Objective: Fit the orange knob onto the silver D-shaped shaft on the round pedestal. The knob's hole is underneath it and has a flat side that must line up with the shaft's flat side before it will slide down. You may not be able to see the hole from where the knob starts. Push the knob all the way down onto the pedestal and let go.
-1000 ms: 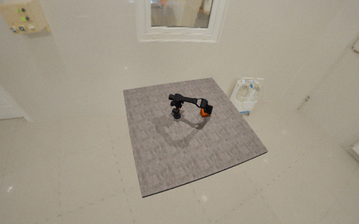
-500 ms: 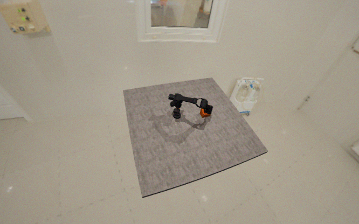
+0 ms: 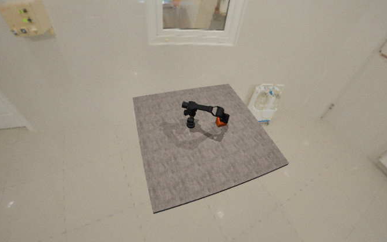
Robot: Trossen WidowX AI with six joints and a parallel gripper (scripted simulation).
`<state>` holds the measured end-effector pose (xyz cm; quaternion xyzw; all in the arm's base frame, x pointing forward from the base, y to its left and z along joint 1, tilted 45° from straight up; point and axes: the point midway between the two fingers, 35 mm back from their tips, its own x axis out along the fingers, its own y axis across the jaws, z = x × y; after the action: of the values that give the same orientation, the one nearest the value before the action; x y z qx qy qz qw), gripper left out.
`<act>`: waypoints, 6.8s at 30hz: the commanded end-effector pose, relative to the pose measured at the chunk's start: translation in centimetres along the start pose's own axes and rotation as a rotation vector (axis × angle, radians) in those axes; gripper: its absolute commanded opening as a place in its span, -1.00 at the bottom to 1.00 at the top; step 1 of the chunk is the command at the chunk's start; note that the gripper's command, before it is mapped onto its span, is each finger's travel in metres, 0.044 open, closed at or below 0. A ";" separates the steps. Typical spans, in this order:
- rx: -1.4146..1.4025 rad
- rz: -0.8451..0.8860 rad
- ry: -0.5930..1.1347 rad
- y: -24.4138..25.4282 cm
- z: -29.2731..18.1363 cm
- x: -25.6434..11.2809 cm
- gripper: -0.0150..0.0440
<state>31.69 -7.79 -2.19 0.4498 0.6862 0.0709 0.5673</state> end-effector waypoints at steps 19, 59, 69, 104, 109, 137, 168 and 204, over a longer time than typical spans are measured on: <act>-0.209 0.002 -0.003 0.1 0.3 -0.5 -0.49; -0.263 0.002 -0.003 0.3 0.2 -0.5 -0.49; -0.418 0.001 -0.003 0.0 0.3 -0.5 -0.49; -0.473 0.002 -0.003 0.2 0.2 -0.5 -0.49; -0.627 0.001 -0.003 0.1 0.3 -0.5 -0.49; -0.627 0.001 -0.003 0.2 0.1 0.1 -0.49; -0.837 0.001 -0.003 0.0 0.2 0.0 -0.49; -1.046 0.001 -0.004 0.1 0.4 -0.6 -0.49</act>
<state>31.78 -7.90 -2.04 0.1106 0.5610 0.4049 0.7135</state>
